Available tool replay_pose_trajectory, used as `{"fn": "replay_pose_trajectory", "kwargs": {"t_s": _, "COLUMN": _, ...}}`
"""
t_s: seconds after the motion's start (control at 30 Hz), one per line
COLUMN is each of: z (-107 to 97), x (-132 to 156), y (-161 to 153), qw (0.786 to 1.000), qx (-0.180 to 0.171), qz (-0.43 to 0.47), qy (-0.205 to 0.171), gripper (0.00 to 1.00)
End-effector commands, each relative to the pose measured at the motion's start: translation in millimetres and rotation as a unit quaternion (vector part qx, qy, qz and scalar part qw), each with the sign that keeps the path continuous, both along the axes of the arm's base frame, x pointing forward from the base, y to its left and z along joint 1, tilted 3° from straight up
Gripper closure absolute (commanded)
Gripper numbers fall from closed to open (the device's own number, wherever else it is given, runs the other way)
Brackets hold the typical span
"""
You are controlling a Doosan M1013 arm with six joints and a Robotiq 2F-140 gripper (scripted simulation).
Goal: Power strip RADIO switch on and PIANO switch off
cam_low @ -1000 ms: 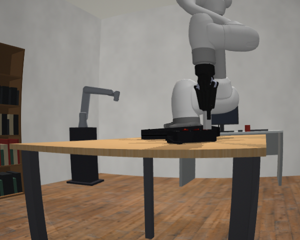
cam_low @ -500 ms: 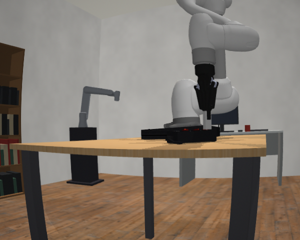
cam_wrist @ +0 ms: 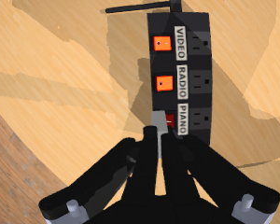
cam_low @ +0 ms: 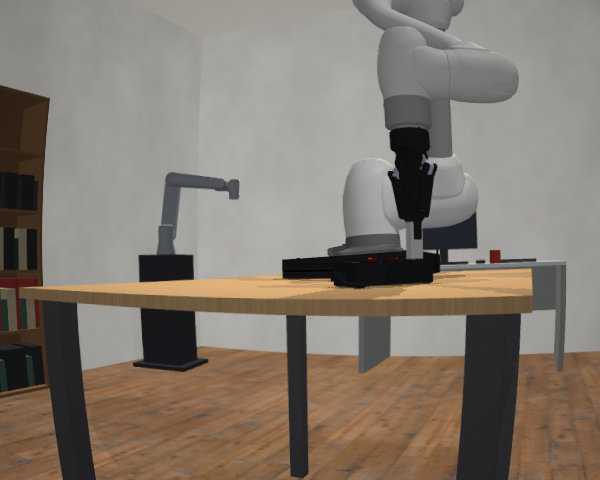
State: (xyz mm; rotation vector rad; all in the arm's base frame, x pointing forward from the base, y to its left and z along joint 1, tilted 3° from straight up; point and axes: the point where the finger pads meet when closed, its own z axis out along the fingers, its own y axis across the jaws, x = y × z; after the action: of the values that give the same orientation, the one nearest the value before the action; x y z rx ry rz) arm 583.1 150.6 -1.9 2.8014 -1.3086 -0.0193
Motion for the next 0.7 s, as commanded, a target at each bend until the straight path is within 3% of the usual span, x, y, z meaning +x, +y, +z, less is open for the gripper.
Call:
{"fn": "replay_pose_trajectory", "kwargs": {"t_s": 0.0, "z": 3, "x": -2, "y": 3, "qw": 1.000, "qx": 0.000, "qz": -0.001, "qy": 0.001, "gripper": 1.00}}
{"fn": "replay_pose_trajectory", "kwargs": {"t_s": 0.37, "z": 34, "x": -1, "y": 4, "qw": 1.000, "qx": 0.000, "qz": -0.001, "qy": 0.001, "gripper": 1.00}}
{"fn": "replay_pose_trajectory", "kwargs": {"t_s": 0.67, "z": 38, "x": -1, "y": 4, "qw": 1.000, "qx": 0.000, "qz": -0.001, "qy": 0.001, "gripper": 1.00}}
